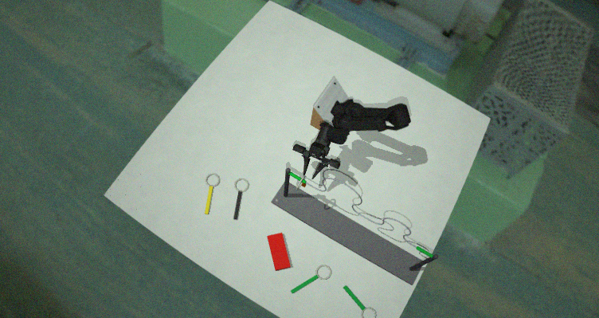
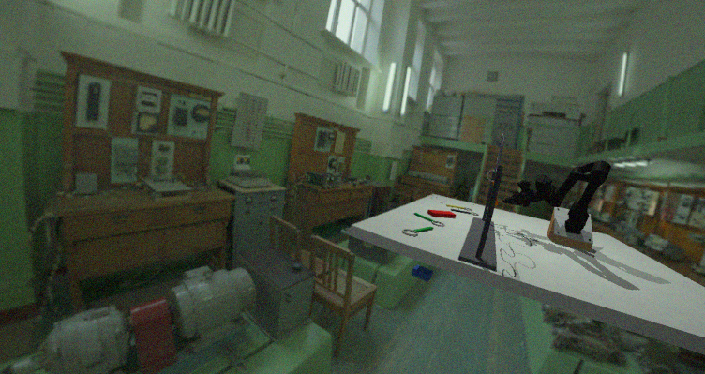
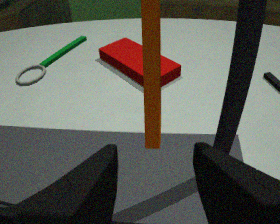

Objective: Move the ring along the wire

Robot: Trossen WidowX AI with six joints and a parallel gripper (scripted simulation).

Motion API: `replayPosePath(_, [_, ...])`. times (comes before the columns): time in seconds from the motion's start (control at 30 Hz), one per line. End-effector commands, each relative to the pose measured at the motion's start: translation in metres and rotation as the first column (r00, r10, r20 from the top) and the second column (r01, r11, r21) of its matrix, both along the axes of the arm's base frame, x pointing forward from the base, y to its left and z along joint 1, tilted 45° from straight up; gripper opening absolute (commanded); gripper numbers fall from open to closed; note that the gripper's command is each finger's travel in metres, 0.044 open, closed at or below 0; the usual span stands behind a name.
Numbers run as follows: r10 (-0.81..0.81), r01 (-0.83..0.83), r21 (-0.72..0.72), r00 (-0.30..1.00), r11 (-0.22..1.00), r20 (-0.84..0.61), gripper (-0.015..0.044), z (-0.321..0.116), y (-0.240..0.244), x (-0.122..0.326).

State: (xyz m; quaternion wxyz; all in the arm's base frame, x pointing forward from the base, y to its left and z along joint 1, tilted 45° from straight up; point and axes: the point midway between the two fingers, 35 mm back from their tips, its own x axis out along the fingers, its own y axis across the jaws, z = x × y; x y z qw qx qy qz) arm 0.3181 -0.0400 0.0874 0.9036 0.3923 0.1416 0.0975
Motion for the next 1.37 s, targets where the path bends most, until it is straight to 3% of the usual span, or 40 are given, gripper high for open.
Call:
replayPosePath(0.0, [0.003,-0.003,-0.001,1.0,1.0,-0.002,0.016,-0.001,0.001,-0.001])
replayPosePath(0.2, [0.003,-0.003,-0.001,1.0,1.0,-0.002,0.016,-0.001,0.001,-0.001])
replayPosePath(0.43, [-0.001,0.001,0.003,1.0,1.0,0.003,0.0344,0.004,-0.008,-0.043])
replayPosePath(0.57, [-0.001,0.001,0.003,1.0,1.0,0.003,0.044,0.004,-0.008,-0.045])
replayPosePath(1.33, [-0.001,0.001,0.003,1.0,1.0,0.003,0.044,0.004,-0.008,-0.045])
